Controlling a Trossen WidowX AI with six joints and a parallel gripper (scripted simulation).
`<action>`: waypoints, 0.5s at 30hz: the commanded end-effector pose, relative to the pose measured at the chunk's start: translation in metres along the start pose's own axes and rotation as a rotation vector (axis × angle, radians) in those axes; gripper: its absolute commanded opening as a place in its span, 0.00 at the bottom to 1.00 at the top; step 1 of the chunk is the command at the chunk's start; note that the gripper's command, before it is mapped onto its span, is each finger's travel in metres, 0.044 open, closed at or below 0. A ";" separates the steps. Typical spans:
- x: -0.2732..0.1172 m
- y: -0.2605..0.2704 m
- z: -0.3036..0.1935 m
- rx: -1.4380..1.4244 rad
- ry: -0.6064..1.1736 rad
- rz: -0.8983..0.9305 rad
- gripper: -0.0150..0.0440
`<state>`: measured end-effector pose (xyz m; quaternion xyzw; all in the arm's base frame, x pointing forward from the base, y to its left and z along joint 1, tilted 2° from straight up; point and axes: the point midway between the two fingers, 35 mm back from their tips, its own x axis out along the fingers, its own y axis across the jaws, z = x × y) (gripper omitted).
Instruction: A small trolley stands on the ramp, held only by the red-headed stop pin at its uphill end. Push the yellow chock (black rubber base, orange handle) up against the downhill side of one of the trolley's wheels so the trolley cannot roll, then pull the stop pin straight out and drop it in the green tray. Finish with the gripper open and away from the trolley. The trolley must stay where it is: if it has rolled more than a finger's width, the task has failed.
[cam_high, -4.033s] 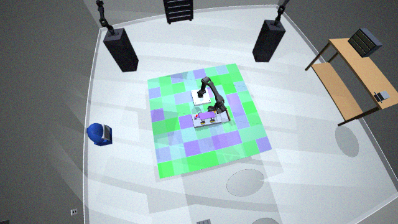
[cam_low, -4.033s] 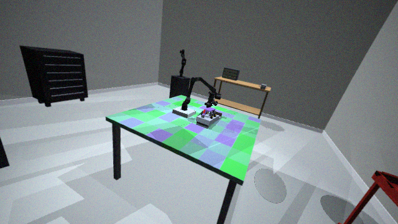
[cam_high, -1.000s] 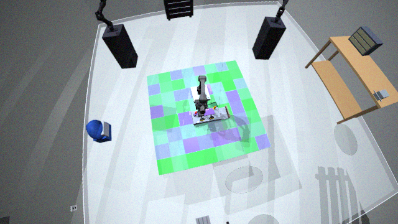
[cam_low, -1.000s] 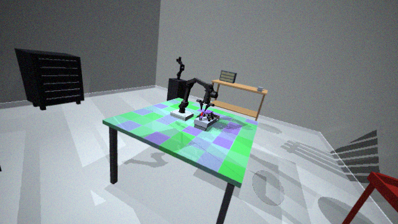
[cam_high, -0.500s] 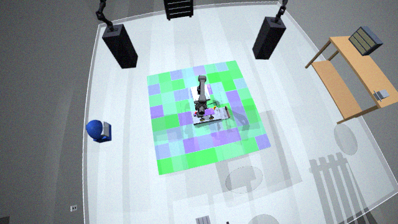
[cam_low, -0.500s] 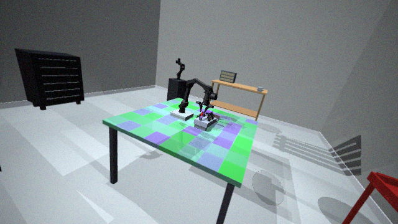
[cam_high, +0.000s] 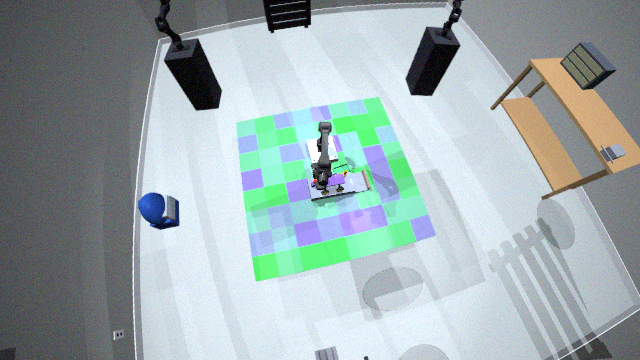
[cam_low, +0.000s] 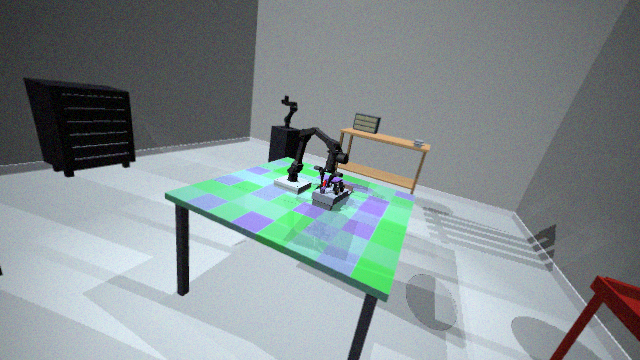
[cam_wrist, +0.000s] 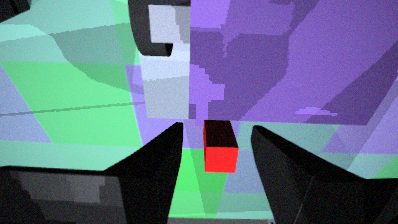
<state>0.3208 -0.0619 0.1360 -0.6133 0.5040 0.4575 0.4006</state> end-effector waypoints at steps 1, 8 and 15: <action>0.006 0.000 -0.001 -0.003 0.003 0.000 0.58; 0.015 0.000 -0.001 -0.003 0.004 0.000 0.58; 0.013 0.000 -0.001 0.000 0.001 0.001 0.34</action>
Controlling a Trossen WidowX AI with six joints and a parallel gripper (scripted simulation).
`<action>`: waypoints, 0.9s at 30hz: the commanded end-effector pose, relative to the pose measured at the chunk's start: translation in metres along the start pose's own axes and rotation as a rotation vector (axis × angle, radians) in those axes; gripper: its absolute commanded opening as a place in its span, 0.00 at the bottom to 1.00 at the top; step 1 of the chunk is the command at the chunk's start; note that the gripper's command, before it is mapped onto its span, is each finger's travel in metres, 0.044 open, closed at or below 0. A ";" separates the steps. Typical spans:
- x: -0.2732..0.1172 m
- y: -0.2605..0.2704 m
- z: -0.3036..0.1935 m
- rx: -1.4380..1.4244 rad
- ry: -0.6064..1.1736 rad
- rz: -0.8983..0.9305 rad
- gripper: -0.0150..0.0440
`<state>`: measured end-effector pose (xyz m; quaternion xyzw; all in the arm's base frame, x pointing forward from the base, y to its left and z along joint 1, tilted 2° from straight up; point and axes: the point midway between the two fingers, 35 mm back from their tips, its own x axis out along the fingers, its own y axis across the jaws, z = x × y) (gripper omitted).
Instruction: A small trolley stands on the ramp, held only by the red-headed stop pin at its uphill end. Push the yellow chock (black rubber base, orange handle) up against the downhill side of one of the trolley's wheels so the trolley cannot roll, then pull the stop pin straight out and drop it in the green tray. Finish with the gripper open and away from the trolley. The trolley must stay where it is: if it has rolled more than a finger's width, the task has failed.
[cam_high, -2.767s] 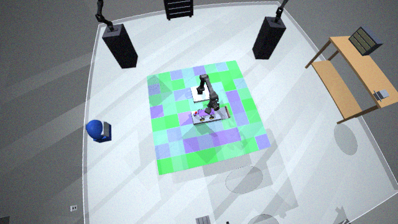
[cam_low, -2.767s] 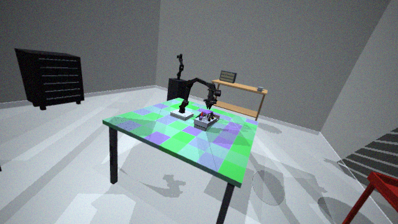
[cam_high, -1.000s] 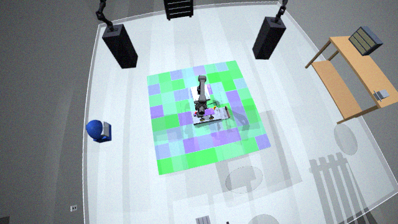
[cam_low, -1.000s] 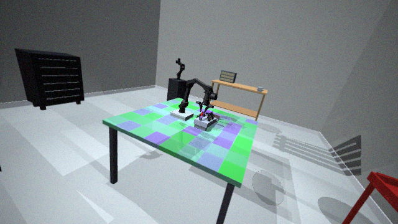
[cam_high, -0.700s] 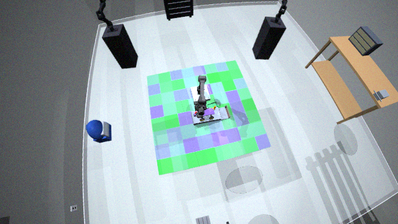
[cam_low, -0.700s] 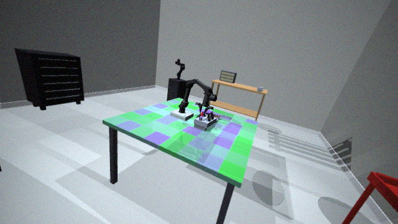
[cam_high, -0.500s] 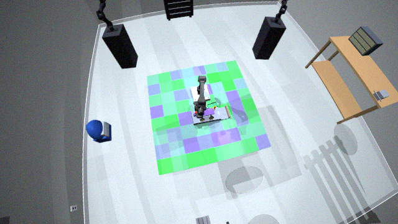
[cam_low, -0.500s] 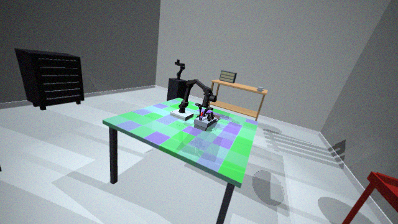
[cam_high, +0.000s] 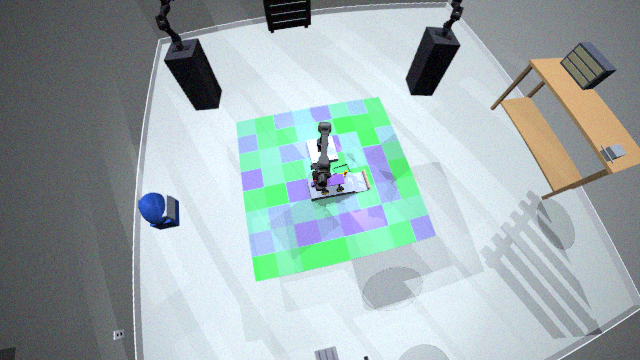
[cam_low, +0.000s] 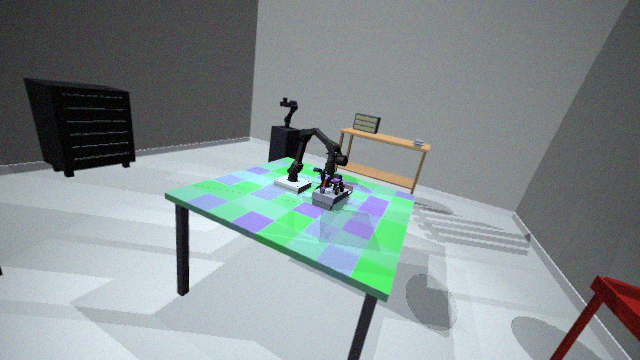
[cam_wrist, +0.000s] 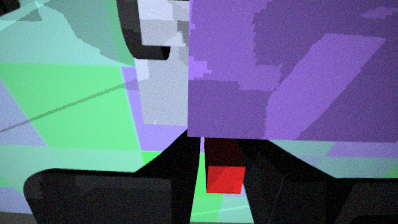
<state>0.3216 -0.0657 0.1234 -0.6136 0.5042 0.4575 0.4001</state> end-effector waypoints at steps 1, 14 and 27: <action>-0.001 0.000 0.000 0.001 0.000 0.000 0.33; -0.004 0.000 -0.001 -0.002 0.002 0.000 0.25; -0.014 0.002 -0.001 -0.003 0.002 0.000 0.25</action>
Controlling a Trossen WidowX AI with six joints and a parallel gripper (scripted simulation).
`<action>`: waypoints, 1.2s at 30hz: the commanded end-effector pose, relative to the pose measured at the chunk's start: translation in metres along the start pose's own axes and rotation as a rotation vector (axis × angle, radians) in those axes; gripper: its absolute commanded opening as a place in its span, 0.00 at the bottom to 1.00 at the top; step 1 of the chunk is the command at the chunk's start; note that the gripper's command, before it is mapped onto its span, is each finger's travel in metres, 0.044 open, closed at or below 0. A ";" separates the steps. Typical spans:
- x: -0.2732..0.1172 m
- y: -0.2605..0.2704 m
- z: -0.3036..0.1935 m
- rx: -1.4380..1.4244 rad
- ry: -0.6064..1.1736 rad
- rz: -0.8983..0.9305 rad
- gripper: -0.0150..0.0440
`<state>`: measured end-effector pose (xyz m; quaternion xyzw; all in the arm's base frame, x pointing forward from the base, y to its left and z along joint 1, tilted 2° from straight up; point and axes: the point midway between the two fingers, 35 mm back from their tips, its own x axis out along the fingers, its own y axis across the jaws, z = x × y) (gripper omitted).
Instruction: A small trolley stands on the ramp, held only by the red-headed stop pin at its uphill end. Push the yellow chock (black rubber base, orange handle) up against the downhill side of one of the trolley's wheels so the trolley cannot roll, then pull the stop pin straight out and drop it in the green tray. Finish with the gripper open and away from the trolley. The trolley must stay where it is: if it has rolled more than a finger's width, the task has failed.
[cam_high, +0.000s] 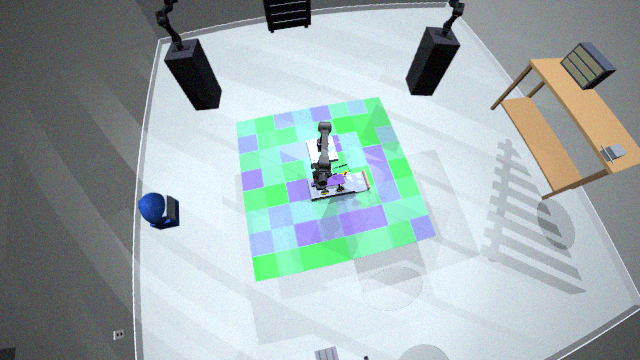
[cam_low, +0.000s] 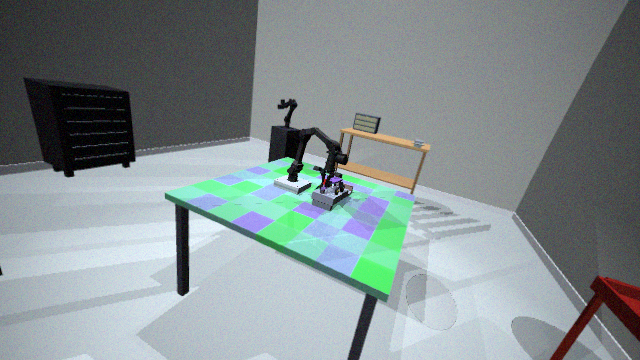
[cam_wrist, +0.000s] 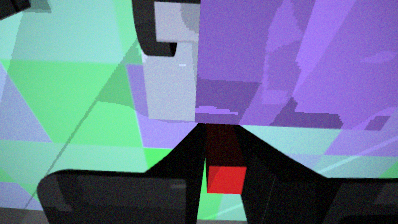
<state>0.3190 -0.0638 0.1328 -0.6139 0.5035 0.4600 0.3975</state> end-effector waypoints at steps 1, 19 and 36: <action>-0.005 0.000 -0.001 0.004 0.003 -0.003 0.25; -0.019 0.000 -0.002 0.004 0.003 -0.003 0.25; -0.029 0.000 -0.004 0.004 0.003 -0.003 0.25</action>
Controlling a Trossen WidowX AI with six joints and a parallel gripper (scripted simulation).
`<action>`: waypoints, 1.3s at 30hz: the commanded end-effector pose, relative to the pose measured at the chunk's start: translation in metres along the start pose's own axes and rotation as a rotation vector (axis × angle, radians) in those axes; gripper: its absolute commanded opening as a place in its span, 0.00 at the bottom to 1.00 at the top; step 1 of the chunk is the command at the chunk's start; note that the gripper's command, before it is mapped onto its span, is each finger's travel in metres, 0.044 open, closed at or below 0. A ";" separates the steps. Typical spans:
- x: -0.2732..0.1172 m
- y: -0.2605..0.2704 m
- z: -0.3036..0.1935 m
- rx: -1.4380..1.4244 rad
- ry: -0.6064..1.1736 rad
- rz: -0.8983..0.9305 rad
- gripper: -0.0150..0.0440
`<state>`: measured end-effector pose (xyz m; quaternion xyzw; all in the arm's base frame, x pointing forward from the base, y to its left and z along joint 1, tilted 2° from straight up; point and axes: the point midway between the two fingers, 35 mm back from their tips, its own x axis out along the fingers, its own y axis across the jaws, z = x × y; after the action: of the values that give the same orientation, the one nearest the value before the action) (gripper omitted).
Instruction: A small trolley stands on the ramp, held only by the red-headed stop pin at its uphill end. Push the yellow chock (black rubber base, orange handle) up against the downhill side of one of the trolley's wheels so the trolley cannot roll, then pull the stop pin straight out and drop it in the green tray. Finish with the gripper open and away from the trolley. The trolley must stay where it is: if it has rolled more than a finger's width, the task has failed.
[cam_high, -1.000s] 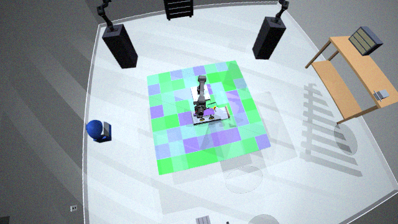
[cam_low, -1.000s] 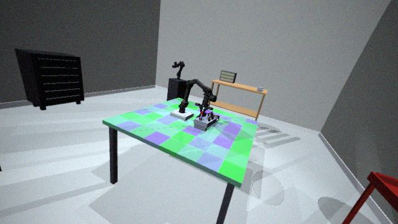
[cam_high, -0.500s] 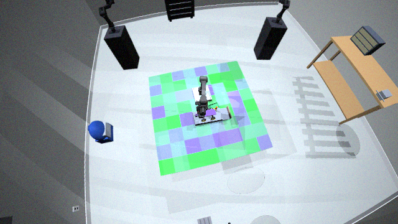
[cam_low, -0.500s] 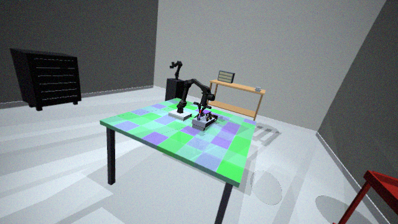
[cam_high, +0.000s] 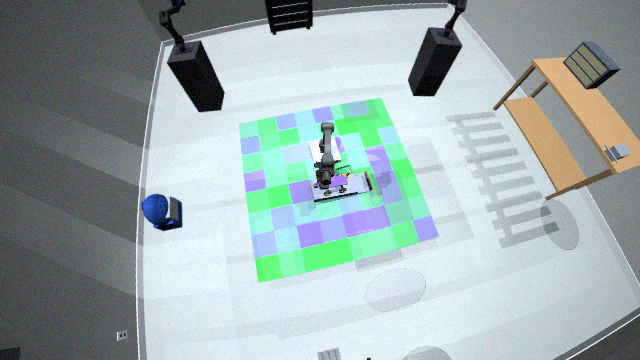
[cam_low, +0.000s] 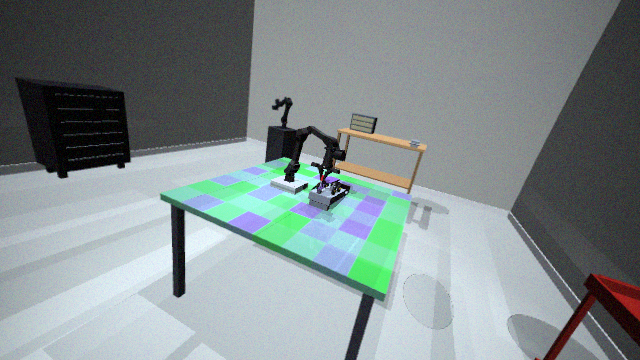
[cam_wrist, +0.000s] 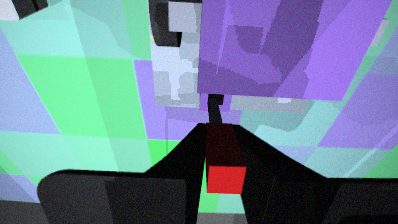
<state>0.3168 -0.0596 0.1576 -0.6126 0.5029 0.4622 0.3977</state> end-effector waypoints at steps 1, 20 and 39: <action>-0.004 -0.001 -0.002 0.005 0.007 -0.005 0.25; -0.005 -0.001 -0.018 0.005 0.009 -0.005 0.25; -0.003 0.019 -0.034 0.005 0.011 -0.003 0.25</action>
<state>0.3118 -0.0929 0.1686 -0.6134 0.5069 0.4584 0.3959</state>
